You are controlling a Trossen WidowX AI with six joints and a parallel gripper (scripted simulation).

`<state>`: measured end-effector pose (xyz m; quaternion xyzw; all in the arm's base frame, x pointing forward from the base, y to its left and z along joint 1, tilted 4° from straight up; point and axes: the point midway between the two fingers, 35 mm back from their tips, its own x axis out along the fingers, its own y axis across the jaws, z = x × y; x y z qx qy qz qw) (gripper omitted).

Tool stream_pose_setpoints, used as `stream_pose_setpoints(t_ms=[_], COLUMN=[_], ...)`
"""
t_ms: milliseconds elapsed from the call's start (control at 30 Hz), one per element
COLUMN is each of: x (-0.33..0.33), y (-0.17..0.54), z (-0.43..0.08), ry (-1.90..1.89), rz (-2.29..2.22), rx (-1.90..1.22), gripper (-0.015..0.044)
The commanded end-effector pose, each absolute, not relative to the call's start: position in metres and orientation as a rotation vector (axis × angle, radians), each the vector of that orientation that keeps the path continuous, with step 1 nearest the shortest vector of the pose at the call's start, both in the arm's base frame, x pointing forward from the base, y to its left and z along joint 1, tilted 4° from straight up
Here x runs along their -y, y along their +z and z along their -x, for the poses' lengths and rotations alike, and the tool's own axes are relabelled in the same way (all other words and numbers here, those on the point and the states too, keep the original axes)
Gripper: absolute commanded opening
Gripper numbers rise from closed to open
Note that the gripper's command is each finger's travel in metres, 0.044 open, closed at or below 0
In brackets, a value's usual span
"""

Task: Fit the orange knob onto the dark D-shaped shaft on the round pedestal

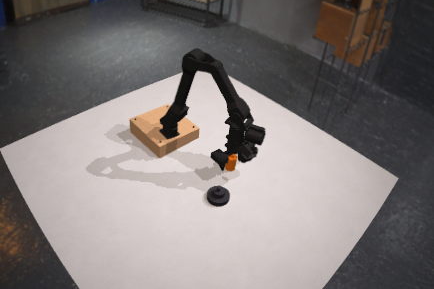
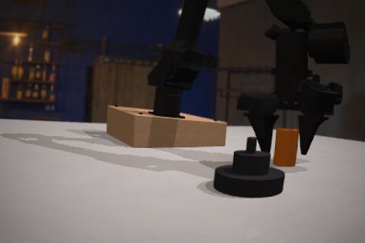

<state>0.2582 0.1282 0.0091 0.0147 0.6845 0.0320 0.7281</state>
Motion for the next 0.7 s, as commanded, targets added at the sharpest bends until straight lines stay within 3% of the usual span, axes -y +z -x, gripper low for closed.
stream_pose_setpoints(t_ms=[0,33,367,567,667], x=[-0.1281,-0.1281,-0.1281,-0.1281,-0.1283], y=[0.0031,0.0028,0.0028,0.0028,0.007], z=[-0.2564,-0.2564,-0.2564,-0.2564,-0.2573], ry=[0.068,0.068,0.068,0.068,0.068], rz=[-0.036,-0.036,-0.036,-0.036,-0.036], rx=[-1.514,-1.514,-1.514,-1.514,-1.514], gripper=[0.044,0.044,0.0177,0.0137,0.0059])
